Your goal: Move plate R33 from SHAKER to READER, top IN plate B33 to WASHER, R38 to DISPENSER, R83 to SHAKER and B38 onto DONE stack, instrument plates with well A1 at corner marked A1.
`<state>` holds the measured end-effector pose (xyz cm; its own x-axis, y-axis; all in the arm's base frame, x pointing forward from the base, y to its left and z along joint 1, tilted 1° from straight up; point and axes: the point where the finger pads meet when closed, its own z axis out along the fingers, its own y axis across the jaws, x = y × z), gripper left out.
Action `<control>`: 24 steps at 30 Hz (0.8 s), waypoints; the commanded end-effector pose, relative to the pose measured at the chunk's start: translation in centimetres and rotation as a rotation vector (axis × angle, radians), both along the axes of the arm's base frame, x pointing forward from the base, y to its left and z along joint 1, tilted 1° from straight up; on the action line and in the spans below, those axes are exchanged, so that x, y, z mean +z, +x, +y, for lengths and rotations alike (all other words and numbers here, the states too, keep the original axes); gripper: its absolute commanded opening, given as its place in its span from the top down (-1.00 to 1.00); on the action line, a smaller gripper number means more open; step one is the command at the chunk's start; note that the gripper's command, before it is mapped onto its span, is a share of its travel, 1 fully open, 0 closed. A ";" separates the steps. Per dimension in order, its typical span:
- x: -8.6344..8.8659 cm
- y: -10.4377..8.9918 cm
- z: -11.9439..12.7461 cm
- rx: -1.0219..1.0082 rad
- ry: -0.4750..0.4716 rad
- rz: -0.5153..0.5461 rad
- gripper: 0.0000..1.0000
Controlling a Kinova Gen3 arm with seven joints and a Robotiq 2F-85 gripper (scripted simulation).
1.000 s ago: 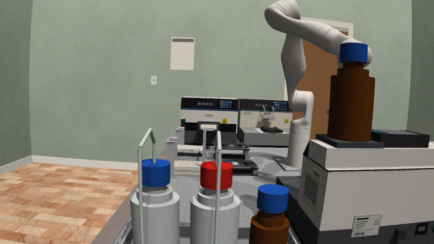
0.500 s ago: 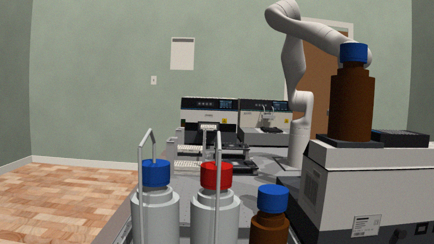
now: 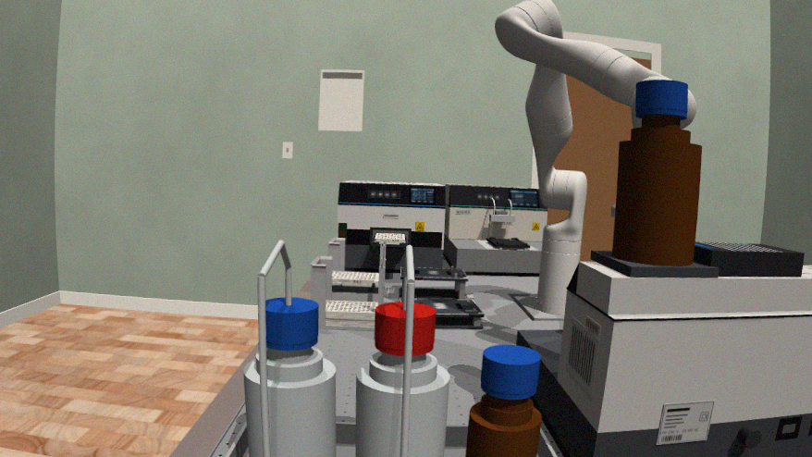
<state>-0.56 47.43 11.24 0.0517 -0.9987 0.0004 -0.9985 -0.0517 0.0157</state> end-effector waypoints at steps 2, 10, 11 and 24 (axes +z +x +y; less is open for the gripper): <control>0.0 0.0 0.1 0.002 0.002 -0.002 -0.88; -0.1 0.2 0.2 0.005 0.003 -0.006 -0.88; -0.1 0.2 0.2 0.004 0.004 -0.007 -0.88; -0.7 0.1 0.1 0.001 0.004 -0.005 -0.88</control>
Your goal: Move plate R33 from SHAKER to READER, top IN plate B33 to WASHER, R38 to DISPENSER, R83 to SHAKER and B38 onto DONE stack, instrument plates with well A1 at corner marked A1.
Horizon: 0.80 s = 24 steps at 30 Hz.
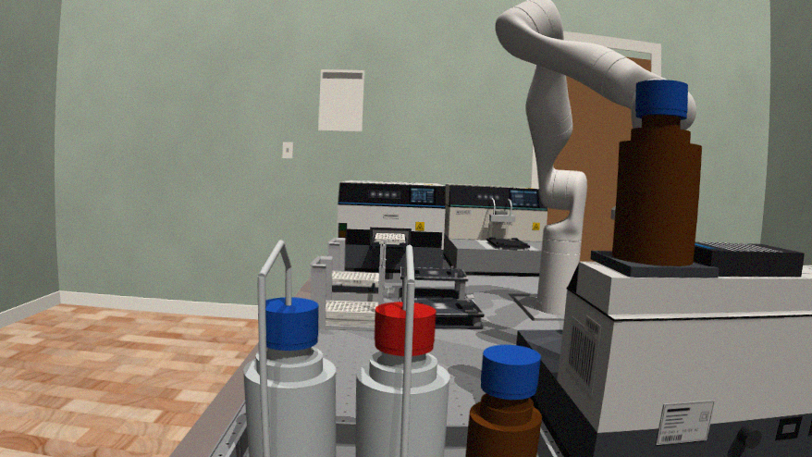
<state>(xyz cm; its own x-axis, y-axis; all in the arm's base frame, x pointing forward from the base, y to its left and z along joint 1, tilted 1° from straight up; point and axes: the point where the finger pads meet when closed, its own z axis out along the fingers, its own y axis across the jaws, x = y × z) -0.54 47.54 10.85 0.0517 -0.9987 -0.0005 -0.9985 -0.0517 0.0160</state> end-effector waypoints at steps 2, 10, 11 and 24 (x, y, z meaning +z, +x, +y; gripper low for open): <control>-0.3 0.1 0.0 0.001 0.003 -0.005 -0.88; -0.5 0.1 0.0 0.001 0.003 -0.006 -0.88; -0.6 0.1 0.0 0.001 0.003 -0.005 -0.88; -0.7 0.0 0.0 0.002 0.001 -0.003 -0.88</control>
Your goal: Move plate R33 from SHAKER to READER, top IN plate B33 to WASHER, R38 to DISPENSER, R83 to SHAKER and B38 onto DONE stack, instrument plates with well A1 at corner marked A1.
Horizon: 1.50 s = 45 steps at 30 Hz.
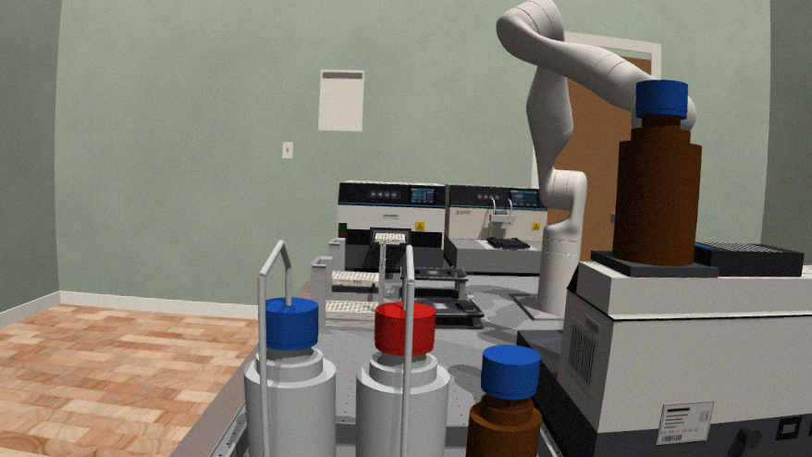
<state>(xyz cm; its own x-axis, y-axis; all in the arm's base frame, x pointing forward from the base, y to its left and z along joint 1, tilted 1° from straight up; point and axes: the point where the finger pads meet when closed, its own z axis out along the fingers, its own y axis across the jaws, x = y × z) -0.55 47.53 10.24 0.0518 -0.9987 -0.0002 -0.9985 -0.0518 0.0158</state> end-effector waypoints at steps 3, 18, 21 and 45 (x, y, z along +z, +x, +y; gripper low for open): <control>-0.1 0.0 0.0 0.002 0.001 -0.002 -0.88; 0.1 0.0 0.0 0.001 0.001 -0.002 -1.00; 0.1 0.0 0.0 0.001 0.001 -0.002 -1.00; 2.6 0.0 0.0 0.004 -0.001 0.000 -1.00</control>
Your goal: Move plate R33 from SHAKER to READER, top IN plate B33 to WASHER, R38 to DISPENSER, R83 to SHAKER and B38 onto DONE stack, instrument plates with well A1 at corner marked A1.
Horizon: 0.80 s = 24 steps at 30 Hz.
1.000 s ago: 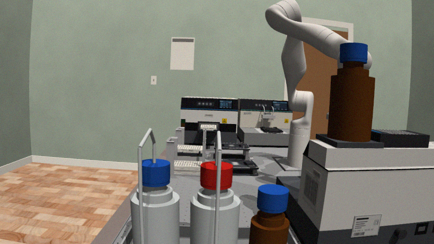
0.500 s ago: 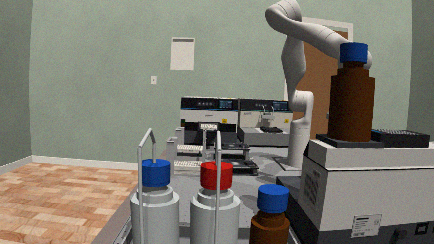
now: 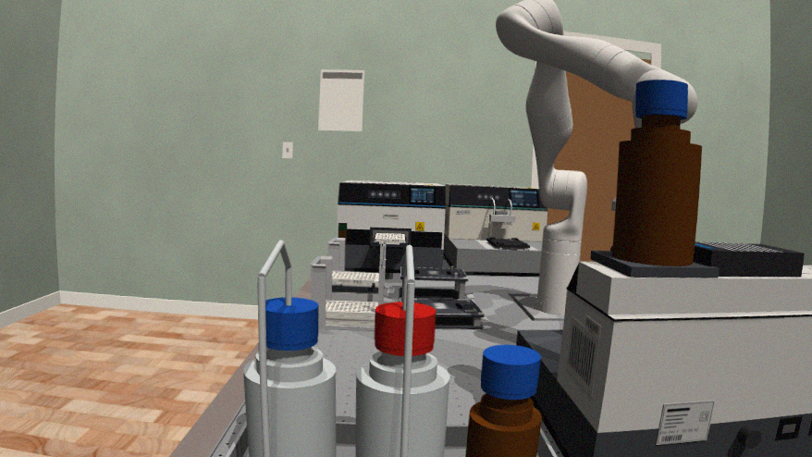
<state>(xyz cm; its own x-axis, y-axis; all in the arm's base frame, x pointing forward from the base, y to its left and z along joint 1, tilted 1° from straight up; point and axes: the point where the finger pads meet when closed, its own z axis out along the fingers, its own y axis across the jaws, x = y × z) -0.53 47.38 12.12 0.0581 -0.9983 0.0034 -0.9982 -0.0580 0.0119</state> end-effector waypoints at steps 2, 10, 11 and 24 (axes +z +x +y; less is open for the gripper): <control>0.7 0.0 0.1 -0.002 0.003 0.004 -1.00; 1.8 0.0 0.1 -0.002 0.002 0.004 -1.00; 1.9 0.0 0.1 -0.002 0.002 0.004 -1.00; 3.4 0.0 0.2 -0.001 0.002 0.005 -1.00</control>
